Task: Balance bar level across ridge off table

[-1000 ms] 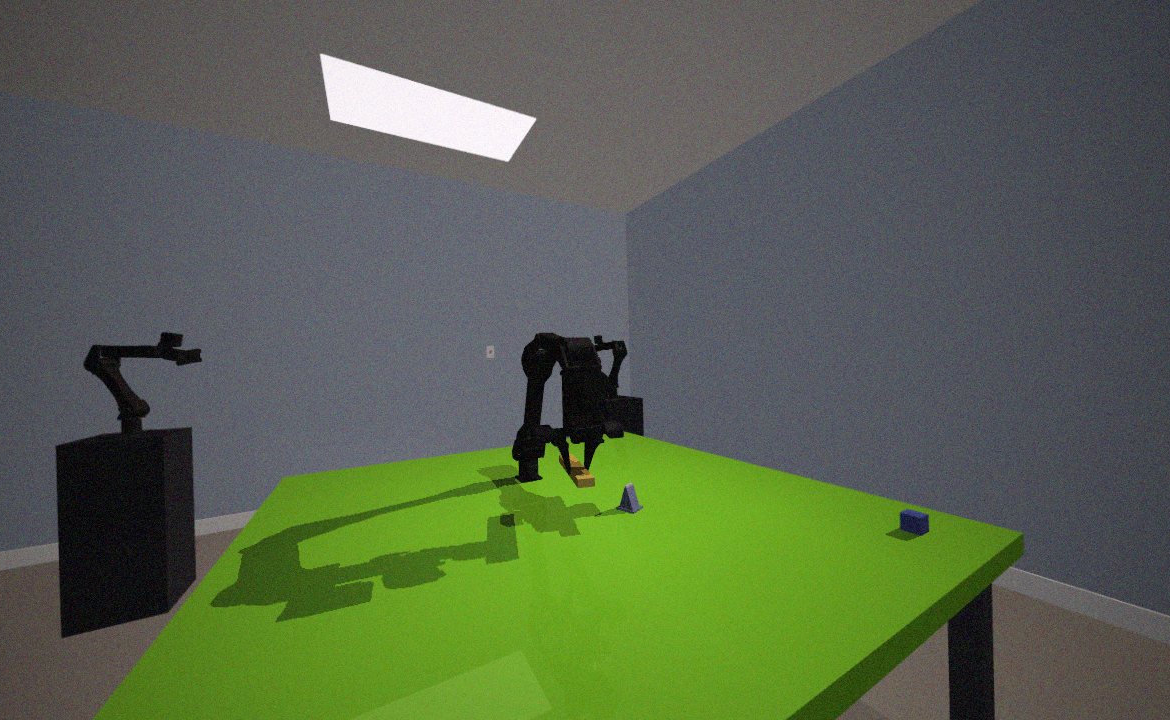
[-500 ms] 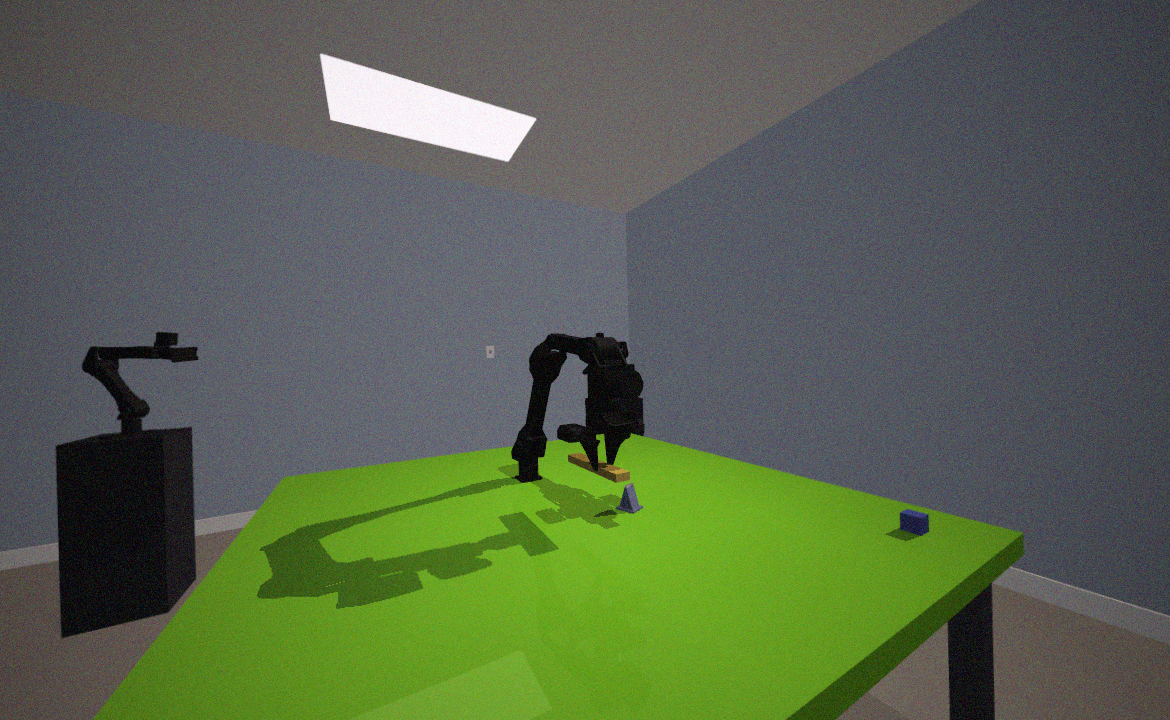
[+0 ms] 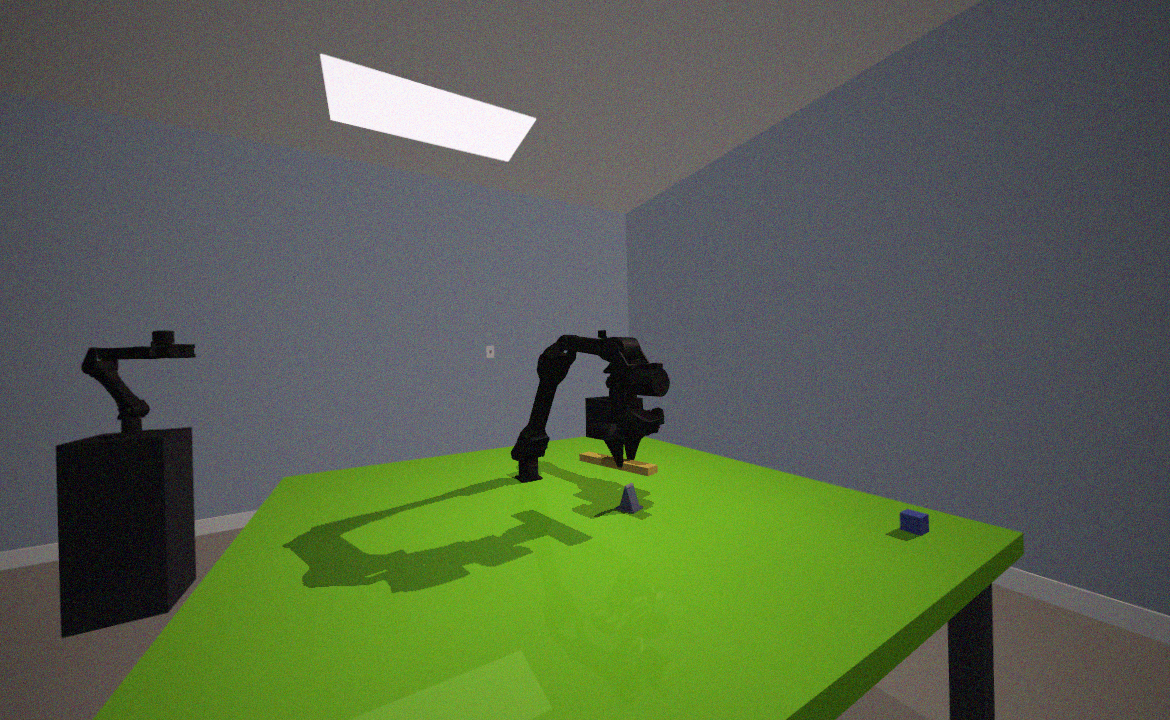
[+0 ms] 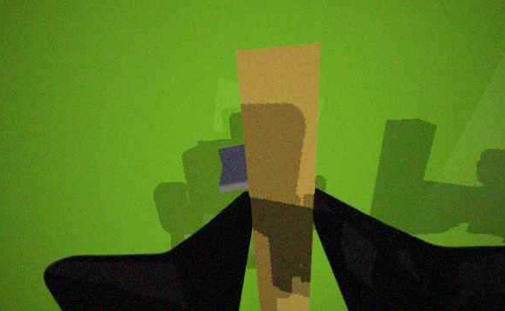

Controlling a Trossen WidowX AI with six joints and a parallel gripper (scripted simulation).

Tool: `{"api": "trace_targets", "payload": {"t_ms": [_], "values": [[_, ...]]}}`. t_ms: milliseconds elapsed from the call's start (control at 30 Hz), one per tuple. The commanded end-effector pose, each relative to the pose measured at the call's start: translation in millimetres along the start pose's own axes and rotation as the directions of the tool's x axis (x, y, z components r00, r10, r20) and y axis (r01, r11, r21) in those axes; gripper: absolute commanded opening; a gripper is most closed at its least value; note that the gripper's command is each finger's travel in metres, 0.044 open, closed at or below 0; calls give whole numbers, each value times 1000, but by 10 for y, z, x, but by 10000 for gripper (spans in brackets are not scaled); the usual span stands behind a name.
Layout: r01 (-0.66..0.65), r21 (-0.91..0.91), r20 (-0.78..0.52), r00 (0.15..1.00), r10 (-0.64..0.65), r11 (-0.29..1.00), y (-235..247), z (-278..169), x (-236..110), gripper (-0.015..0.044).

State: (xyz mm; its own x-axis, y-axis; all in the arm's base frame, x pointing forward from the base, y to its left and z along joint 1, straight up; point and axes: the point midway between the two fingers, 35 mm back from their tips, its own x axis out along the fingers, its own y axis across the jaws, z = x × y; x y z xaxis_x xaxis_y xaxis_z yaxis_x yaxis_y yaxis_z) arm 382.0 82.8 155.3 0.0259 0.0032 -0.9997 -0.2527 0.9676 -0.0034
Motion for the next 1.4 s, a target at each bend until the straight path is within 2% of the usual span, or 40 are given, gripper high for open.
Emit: {"api": "trace_targets", "payload": {"t_ms": [0, 267, 1367], "values": [[-3, -64, 4, 1000, 3, 998, 155, 33, -16, 0], [-4, -138, 4, 1000, 5, 990, 386, 56, -18, 0], [-5, -139, 4, 1000, 5, 990, 405, 55, 417, 0]]}}
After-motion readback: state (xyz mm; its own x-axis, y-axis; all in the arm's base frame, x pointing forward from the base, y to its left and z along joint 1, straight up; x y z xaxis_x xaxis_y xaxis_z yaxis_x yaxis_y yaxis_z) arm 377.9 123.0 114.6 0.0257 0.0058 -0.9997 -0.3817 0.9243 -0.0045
